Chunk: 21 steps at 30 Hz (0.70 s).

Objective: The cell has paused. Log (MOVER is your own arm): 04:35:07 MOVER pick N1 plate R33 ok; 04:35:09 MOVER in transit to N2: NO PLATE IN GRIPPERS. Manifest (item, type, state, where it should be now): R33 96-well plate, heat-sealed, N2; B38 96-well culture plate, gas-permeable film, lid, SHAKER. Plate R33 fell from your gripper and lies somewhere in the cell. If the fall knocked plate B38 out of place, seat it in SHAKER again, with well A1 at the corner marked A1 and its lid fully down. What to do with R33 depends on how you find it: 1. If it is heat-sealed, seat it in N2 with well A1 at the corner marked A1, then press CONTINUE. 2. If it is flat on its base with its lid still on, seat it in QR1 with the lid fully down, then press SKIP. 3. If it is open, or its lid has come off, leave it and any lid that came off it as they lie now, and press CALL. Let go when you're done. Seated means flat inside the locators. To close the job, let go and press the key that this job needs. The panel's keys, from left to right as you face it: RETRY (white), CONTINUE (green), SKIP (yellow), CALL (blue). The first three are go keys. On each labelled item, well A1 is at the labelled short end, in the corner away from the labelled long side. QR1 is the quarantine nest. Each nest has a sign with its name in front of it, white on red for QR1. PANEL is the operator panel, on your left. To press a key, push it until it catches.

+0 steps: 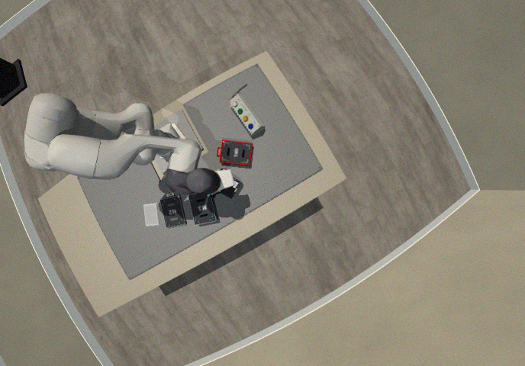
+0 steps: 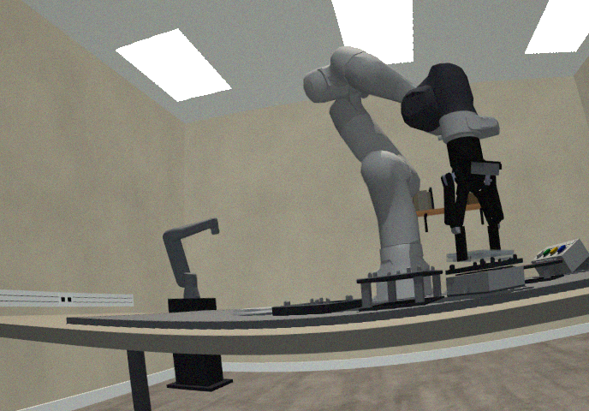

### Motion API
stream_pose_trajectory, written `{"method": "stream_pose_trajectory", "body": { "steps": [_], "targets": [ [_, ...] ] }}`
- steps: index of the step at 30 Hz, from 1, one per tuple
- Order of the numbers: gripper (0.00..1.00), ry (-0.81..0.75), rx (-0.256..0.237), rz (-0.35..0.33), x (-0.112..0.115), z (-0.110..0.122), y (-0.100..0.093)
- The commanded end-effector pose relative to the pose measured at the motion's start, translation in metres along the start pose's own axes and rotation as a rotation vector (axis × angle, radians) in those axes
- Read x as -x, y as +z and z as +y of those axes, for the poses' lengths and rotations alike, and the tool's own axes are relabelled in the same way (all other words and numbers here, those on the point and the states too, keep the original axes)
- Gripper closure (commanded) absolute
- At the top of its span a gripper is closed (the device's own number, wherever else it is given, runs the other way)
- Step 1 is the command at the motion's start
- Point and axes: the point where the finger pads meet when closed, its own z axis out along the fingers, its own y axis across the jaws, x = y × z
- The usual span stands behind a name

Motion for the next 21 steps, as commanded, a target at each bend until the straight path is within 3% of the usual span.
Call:
{"method": "stream_pose_trajectory", "body": {
  "steps": [1, 21],
  "targets": [
    [0.90, -0.004, 0.002, -0.001, 0.000, 0.001, -0.002],
    [0.90, -0.004, 0.002, -0.001, 0.000, 0.001, -0.012]
  ]
}}
